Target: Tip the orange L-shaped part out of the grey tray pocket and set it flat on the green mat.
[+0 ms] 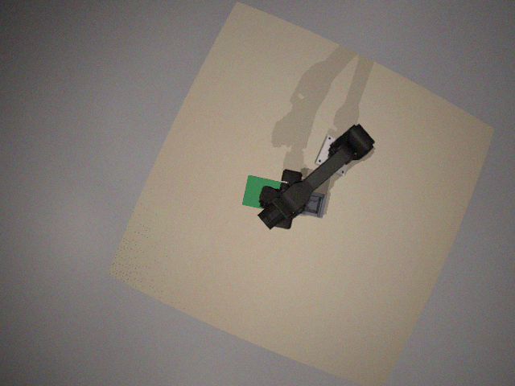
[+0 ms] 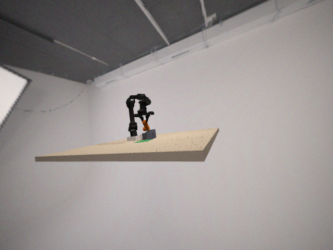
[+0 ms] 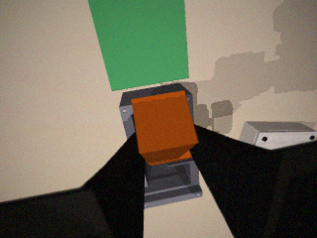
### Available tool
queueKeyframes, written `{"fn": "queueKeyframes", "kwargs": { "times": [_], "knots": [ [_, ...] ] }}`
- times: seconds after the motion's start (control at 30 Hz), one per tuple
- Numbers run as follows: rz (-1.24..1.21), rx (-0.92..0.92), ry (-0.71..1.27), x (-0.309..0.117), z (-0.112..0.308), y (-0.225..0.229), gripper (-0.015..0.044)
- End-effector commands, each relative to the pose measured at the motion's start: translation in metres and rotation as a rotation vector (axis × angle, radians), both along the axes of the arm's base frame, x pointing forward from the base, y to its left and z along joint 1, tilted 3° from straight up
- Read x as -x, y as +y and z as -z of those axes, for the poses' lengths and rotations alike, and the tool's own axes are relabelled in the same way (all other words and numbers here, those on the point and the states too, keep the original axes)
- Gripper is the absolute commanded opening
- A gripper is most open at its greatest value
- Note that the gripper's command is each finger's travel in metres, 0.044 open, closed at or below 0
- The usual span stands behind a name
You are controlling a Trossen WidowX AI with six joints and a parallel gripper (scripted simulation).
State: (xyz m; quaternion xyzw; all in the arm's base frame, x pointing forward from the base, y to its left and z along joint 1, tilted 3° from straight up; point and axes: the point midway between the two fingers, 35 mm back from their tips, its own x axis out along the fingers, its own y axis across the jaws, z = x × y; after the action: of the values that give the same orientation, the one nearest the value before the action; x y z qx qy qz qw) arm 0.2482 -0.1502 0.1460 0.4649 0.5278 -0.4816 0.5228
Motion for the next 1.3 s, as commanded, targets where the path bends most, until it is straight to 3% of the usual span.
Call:
{"fn": "queueKeyframes", "kwargs": {
  "times": [0.0,0.57,1.27],
  "knots": [
    [-0.004,0.006,-0.001,-0.002,-0.001,-0.018,0.0],
    [-0.004,0.013,-0.002,-0.005,-0.003,-0.09,0.0],
    [-0.004,0.013,-0.002,-0.005,0.02,-0.092,0.0]
  ]
}}
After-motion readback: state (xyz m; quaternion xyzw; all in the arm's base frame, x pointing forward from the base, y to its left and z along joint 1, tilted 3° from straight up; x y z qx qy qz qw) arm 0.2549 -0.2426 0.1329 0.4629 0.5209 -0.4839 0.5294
